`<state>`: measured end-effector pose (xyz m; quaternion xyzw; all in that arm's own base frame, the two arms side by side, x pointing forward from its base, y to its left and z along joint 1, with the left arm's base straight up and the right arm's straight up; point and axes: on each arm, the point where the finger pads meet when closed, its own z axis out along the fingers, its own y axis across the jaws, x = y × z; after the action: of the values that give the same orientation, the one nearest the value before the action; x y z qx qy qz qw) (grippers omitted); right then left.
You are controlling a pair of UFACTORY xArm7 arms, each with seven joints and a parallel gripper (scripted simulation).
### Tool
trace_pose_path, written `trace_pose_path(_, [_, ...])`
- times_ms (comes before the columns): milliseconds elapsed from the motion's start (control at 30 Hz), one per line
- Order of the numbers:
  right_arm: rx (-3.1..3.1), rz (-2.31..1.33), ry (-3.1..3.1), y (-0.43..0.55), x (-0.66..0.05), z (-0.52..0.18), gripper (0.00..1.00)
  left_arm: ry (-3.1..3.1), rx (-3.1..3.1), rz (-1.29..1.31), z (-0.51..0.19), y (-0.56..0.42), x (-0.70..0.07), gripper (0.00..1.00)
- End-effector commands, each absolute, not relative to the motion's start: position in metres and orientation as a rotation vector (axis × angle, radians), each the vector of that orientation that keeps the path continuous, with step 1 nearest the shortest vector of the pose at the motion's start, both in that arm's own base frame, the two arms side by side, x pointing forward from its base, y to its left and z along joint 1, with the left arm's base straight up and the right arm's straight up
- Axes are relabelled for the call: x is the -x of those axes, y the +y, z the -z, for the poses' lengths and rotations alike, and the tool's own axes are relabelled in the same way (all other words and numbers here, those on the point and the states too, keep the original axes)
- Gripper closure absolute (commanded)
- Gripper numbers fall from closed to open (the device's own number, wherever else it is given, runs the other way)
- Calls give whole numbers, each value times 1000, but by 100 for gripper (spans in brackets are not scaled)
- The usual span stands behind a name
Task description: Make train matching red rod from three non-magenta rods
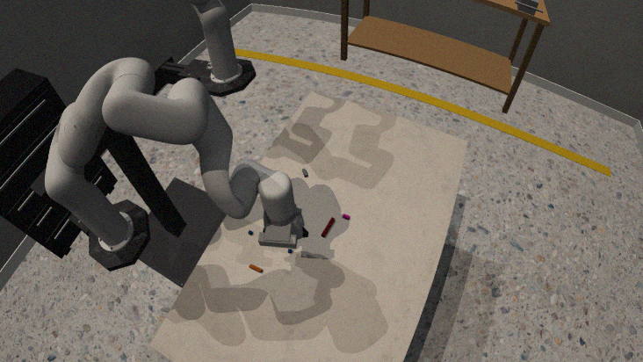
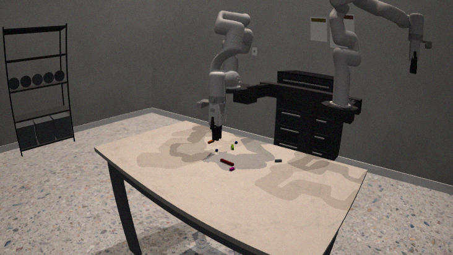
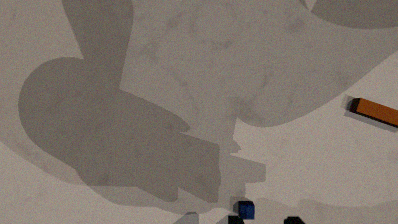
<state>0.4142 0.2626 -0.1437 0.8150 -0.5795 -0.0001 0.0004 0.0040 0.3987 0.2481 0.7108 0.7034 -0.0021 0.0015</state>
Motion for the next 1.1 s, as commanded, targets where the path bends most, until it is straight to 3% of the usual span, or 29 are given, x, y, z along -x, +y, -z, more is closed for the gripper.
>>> trace_pose_path(0, [-2564,-3,-1823,264,-416,146,74,2210,-2233,0,-250,400,-4,0])
trace_pose_path(1067, [-2564,-3,-1823,263,-416,183,74,2210,-2233,0,-250,400,-4,0])
